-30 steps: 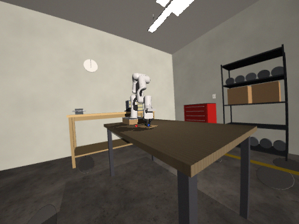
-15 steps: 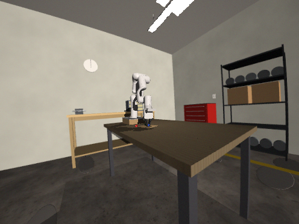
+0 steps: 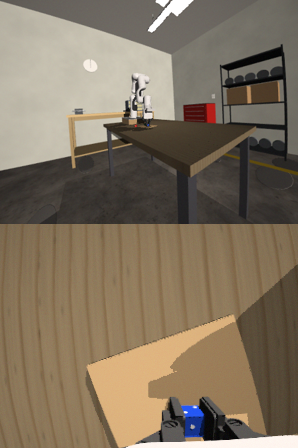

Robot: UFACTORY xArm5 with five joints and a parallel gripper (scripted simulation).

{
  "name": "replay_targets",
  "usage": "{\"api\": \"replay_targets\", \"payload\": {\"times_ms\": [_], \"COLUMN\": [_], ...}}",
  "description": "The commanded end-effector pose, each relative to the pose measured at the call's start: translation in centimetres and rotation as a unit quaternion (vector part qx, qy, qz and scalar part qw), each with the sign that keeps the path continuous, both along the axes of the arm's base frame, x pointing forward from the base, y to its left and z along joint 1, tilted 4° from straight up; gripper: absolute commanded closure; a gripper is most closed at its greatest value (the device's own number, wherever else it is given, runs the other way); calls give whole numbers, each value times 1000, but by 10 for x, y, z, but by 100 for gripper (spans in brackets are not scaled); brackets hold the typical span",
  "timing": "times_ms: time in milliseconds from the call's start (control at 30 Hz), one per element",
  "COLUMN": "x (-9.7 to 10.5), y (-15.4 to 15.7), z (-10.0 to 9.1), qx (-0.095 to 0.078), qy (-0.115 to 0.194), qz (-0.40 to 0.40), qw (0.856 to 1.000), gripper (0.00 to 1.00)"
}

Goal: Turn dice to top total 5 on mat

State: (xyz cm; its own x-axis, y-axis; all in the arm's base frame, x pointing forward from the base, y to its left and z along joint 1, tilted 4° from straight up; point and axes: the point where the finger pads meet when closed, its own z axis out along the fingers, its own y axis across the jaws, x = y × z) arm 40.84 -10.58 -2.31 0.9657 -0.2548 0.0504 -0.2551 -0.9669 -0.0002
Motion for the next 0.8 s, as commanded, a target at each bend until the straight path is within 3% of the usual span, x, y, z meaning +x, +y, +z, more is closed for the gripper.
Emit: {"api": "replay_targets", "payload": {"times_ms": [0,200,333,467,767], "x": [1,1,1,1,1], "y": [0,0,0,0,0], "z": [1,1,1,1,1], "qx": [0,0,0,0,0], "qy": [-2,-2,-2,-2,-2], "qz": [0,0,0,0,0], "qw": [1000,1000,1000,1000,1000], "gripper": [81,72,72,64,64]}}
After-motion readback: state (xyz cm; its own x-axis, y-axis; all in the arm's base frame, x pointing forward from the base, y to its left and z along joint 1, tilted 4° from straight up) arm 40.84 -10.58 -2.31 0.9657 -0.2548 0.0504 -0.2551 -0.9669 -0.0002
